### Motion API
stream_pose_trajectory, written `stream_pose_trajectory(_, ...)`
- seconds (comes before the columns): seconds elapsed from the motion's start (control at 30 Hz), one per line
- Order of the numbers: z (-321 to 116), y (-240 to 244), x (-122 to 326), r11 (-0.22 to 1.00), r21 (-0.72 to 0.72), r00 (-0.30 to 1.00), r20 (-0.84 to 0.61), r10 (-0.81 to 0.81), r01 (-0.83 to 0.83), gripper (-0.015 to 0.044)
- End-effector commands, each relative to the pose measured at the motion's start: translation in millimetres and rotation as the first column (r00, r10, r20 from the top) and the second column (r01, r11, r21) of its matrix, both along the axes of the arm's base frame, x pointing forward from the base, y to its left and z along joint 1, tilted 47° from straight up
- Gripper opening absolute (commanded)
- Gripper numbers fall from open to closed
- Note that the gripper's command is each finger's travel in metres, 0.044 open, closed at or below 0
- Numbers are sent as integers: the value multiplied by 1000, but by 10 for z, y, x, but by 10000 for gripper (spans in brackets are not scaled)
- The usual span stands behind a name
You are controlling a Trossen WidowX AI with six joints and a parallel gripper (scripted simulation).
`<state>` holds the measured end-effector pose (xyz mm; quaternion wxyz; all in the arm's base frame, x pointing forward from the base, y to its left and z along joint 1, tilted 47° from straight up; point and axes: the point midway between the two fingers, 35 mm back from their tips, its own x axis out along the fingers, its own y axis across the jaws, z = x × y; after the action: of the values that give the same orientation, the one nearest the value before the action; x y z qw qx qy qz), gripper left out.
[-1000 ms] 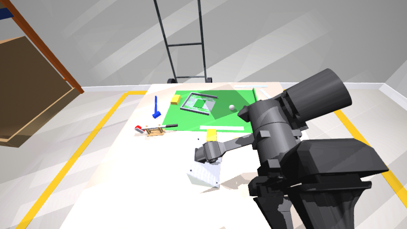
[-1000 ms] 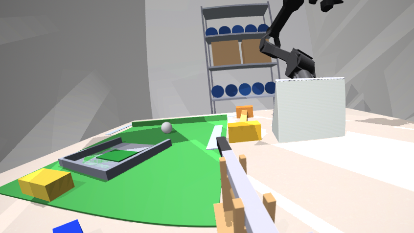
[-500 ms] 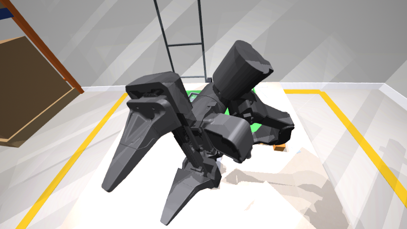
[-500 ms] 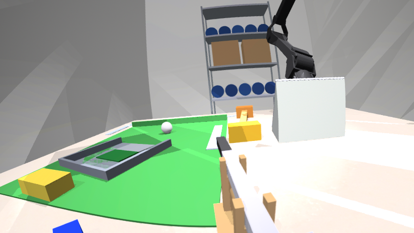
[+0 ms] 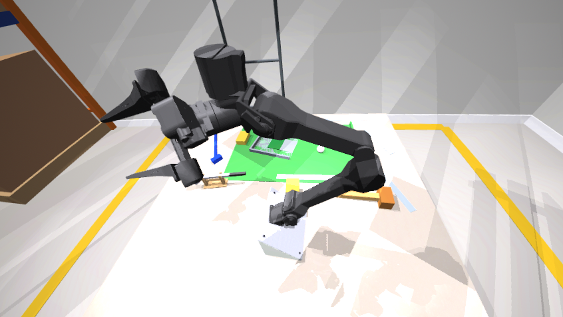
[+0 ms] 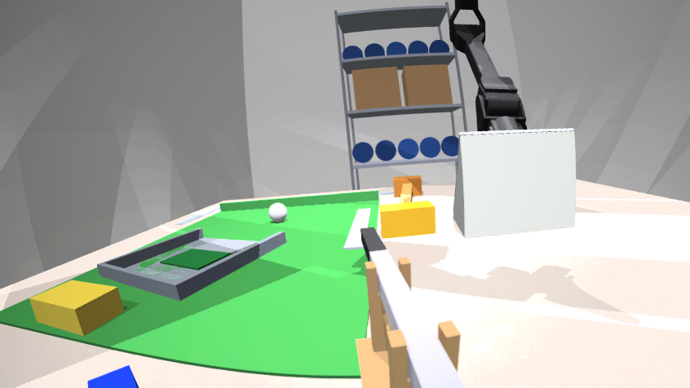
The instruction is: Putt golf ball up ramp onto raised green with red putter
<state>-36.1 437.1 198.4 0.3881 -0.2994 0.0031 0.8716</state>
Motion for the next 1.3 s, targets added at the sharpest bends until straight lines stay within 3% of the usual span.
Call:
stream_pose_trajectory(0.0,-512,67,565,975,-143,985,66,-160,168,440)
stream_pose_trajectory(0.3,-1498,-210,1597,802,-392,892,246,-380,450,440)
stream_pose_trajectory(0.63,-2506,-1116,2494,465,-618,772,468,-431,634,440)
stream_pose_trajectory(1.07,-3556,-2878,2859,-98,-791,757,608,-238,604,440)
stream_pose_trajectory(1.27,-3620,-3063,2848,-148,-797,768,604,-212,586,440)
